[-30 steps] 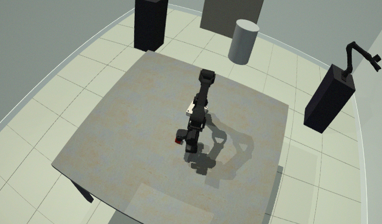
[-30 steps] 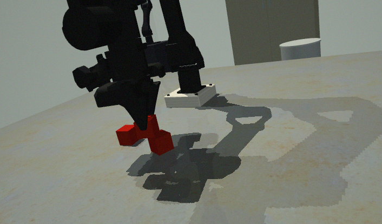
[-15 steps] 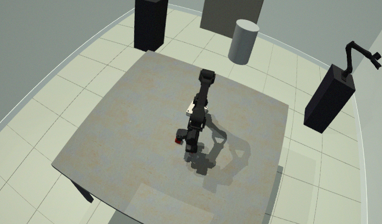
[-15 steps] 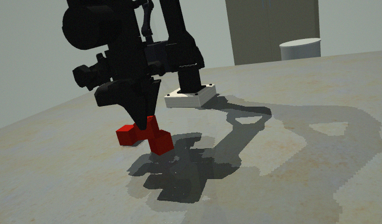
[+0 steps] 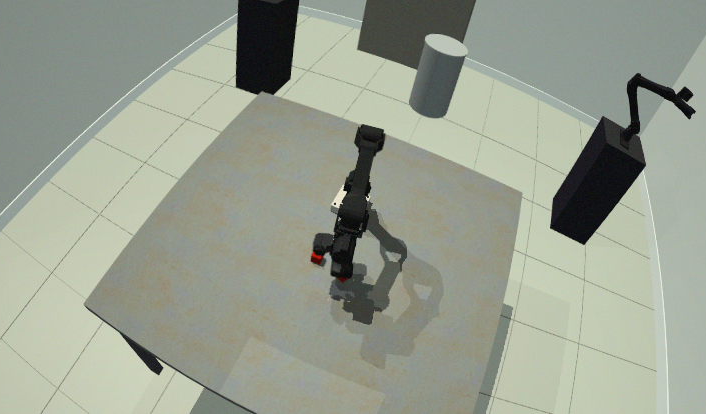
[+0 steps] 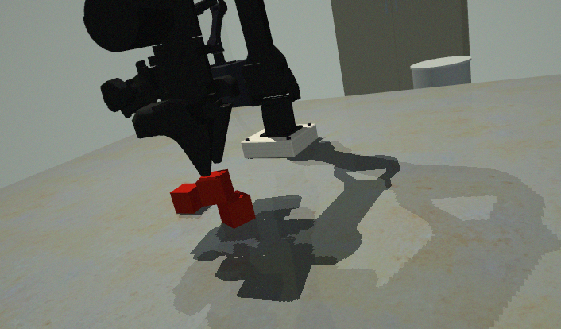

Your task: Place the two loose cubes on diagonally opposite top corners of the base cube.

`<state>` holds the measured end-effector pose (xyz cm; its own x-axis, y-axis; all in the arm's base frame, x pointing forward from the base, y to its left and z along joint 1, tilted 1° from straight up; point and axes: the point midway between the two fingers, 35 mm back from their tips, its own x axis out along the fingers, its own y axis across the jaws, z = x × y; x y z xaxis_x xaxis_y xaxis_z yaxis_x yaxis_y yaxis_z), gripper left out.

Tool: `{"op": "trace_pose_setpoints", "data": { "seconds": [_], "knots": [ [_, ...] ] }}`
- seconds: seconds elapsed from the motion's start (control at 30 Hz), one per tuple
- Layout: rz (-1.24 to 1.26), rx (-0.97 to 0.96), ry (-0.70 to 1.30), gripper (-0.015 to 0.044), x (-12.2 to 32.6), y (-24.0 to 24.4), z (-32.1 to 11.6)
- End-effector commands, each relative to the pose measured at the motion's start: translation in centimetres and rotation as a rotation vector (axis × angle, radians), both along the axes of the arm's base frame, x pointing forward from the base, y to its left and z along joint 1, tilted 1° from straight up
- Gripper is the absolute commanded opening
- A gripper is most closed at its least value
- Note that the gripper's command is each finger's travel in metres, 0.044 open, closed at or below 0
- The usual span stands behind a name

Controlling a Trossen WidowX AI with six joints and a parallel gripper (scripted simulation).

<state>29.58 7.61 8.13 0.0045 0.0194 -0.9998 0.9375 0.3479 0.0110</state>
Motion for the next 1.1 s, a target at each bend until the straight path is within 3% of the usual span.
{"op": "trace_pose_setpoints", "data": {
  "seconds": [0.0,0.2,0.3,0.7,1.07],
  "knots": [
    [0.002,0.003,-0.010,0.0205,0.1,0.0,0.8],
    [0.002,0.003,-0.010,0.0205,0.1,0.0,0.9],
    [-0.035,0.001,-0.005,0.0265,-0.1,-1.2,1.3],
    [-0.259,0.000,-0.003,0.0265,-2.6,-8.7,5.0],
    [-0.259,0.000,-0.003,0.0265,-2.5,-8.6,-1.2]
  ]
}}
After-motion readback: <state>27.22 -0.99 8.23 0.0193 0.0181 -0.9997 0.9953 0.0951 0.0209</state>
